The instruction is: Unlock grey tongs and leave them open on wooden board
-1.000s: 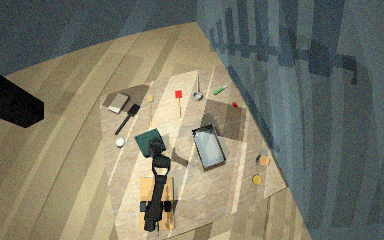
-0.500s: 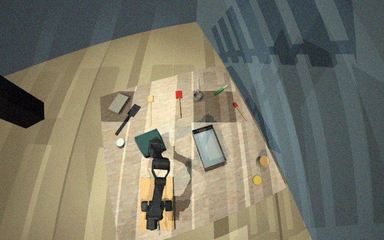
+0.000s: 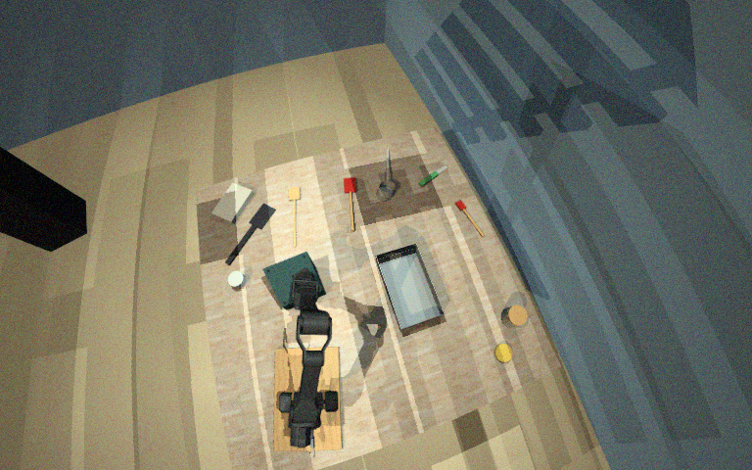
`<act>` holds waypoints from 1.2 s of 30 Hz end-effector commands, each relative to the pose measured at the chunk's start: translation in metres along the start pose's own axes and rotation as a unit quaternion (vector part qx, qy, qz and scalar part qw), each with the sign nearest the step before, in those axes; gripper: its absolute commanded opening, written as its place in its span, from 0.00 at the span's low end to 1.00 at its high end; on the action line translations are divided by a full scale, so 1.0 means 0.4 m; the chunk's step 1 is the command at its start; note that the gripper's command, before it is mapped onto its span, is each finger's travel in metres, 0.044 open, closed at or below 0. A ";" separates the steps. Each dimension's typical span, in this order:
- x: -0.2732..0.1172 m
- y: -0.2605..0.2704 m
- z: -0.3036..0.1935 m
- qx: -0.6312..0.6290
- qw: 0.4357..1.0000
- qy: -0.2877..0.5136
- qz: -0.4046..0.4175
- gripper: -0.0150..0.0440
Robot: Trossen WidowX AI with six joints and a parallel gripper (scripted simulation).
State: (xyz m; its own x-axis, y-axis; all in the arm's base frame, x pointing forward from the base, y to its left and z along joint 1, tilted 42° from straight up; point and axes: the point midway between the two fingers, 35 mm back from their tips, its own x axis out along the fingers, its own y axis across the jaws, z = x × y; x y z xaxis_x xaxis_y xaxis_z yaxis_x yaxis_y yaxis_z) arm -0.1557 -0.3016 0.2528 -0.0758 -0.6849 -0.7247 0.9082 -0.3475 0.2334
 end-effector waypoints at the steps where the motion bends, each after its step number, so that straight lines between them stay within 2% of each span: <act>1: 0.018 0.001 0.000 0.001 1.000 -0.002 -0.002 0.00; 7: 0.023 0.001 -0.001 0.001 1.000 -0.003 -0.002 0.00; 29: 0.020 0.002 -0.003 0.000 1.000 0.000 0.000 0.98; 36: 0.010 -0.003 -0.014 -0.001 1.000 0.000 -0.001 1.00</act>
State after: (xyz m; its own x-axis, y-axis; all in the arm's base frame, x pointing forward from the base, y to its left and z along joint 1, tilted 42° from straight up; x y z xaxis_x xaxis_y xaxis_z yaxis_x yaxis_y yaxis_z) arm -0.1549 -0.3058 0.2457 -0.0744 -0.6849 -0.7248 0.9076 -0.3477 0.2355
